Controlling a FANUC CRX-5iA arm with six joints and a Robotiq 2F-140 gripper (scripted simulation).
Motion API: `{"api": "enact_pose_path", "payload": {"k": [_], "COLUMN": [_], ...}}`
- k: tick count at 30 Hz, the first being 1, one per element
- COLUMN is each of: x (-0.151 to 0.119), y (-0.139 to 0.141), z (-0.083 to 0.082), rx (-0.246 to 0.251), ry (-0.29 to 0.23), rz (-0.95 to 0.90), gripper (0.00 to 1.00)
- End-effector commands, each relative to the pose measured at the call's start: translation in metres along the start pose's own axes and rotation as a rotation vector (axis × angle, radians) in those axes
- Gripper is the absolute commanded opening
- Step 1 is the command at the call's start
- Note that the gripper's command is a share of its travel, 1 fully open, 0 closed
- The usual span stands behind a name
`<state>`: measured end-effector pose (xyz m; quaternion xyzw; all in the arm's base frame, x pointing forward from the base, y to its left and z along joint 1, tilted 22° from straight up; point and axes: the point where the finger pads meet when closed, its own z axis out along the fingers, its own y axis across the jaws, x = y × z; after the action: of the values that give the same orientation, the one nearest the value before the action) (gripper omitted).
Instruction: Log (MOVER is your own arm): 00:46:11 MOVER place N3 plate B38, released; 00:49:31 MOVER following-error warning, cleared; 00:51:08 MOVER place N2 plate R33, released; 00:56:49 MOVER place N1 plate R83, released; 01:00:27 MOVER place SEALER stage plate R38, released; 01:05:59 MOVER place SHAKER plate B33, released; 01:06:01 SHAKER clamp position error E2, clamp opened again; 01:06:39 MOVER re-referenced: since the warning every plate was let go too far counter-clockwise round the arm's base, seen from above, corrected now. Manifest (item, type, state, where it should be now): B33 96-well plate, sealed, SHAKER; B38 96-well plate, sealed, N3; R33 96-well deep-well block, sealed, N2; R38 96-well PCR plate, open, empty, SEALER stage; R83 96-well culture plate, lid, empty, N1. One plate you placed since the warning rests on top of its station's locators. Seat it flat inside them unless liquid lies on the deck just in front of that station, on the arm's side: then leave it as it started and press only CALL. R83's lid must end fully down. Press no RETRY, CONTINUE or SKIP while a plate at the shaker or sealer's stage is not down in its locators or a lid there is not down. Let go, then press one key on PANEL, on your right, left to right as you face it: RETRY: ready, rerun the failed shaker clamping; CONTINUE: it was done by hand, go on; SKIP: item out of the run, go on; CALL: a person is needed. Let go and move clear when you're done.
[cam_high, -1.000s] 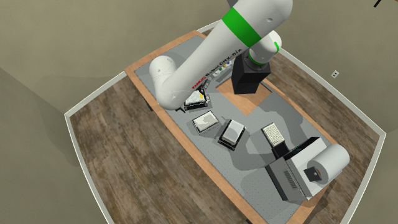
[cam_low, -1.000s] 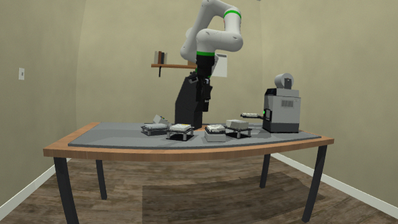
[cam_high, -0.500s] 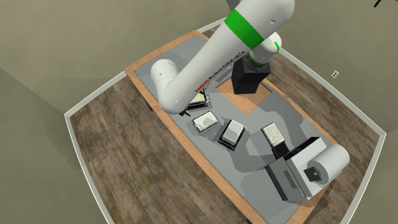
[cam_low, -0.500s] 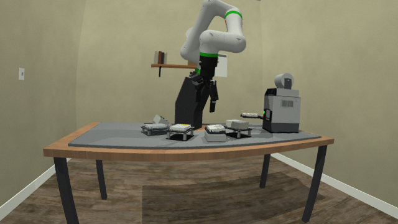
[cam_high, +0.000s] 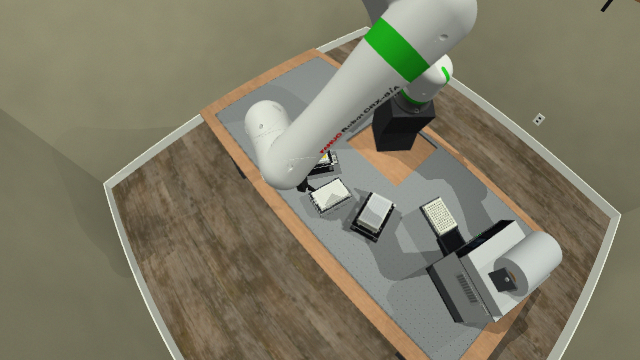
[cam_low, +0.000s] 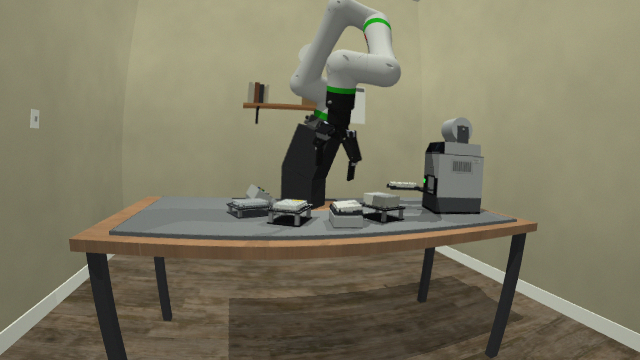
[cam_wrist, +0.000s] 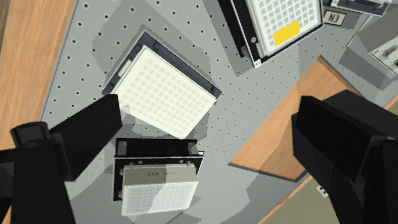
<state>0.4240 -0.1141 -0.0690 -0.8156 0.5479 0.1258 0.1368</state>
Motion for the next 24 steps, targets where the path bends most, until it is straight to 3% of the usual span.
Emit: {"api": "enact_pose_path", "payload": {"k": [1,24], "x": [-0.005,-0.031], "y": [-0.003,-0.012], "z": [0.001,0.007], "rx": [-0.003,-0.021], "ry": [-0.007,-0.037], "rz": [-0.099,-0.478], "gripper": [1.00,1.00]}}
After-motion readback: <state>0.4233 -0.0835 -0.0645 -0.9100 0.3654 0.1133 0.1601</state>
